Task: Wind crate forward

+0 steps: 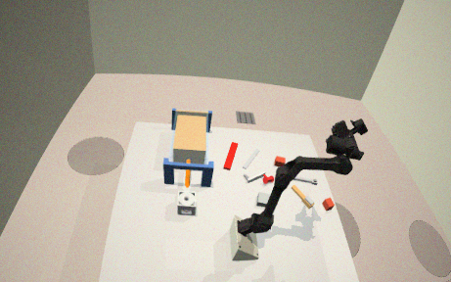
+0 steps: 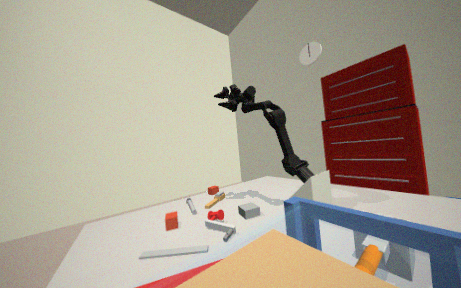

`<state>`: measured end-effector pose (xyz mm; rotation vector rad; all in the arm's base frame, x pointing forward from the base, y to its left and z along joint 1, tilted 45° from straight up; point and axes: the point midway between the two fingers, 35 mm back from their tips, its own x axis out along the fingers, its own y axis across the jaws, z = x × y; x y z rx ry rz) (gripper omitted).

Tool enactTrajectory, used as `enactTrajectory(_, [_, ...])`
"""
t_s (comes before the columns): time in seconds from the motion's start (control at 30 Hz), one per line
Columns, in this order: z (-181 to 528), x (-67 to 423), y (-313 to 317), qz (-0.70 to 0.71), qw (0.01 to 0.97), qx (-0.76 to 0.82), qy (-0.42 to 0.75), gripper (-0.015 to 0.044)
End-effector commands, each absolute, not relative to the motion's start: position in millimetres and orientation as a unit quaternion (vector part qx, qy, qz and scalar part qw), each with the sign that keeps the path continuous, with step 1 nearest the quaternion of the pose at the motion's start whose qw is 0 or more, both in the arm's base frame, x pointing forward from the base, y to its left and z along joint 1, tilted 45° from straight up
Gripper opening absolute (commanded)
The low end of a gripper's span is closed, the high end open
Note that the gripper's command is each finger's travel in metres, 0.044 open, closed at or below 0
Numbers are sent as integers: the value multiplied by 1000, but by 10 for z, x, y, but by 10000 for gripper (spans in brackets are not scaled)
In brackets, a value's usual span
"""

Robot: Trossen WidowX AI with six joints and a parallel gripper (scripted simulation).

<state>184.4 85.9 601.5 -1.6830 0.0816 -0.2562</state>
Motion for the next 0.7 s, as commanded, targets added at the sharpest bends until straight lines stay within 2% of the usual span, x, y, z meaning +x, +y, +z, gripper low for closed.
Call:
enactTrajectory(0.0, [6027,1835,854,-113,659,-743,32,426])
enactTrajectory(0.03, [6064,1809,841,-111,661,-742,20,440])
enactTrajectory(0.37, [6706,1364,244,-135,696,-683,-177,440])
enactTrajectory(0.67, [6927,1306,-662,-197,735,-594,-260,440])
